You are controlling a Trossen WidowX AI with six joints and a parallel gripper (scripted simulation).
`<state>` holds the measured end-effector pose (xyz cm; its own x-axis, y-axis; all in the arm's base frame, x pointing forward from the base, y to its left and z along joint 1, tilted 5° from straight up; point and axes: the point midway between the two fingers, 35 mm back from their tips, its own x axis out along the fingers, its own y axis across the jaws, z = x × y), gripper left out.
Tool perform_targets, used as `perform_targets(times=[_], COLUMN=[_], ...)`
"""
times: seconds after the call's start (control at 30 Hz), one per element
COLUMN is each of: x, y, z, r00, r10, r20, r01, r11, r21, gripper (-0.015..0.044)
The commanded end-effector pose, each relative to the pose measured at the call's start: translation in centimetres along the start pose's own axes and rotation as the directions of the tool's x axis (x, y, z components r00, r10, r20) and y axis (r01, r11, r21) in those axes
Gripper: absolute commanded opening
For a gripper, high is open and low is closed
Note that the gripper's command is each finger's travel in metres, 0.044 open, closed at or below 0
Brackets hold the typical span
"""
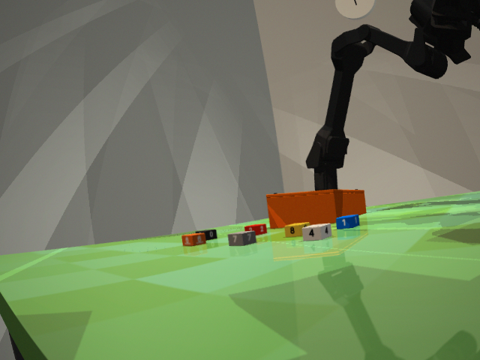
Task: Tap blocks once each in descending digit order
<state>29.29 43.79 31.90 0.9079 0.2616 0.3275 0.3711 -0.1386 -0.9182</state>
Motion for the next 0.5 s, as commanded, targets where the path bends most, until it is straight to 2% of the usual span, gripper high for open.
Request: perform_targets(times=[0.0, 0.13, 0.3, 0.47], x=[0.3, 4.9, 8.3, 10.4], y=[0.2, 5.1, 10.3, 16.4], z=[-0.2, -4.1, -9.1, -15.9], r00=[1.0, 0.994, 0.969, 0.905], r10=[0.004, 0.11, 0.244, 0.419], r20=[0.0, -0.008, -0.029, -0.069], r01=[-0.004, -0.11, -0.245, -0.417], r11=[1.0, 0.994, 0.969, 0.908], r21=[-0.002, -0.023, -0.012, 0.048], gripper=[0.04, 0.04, 0.04, 0.04])
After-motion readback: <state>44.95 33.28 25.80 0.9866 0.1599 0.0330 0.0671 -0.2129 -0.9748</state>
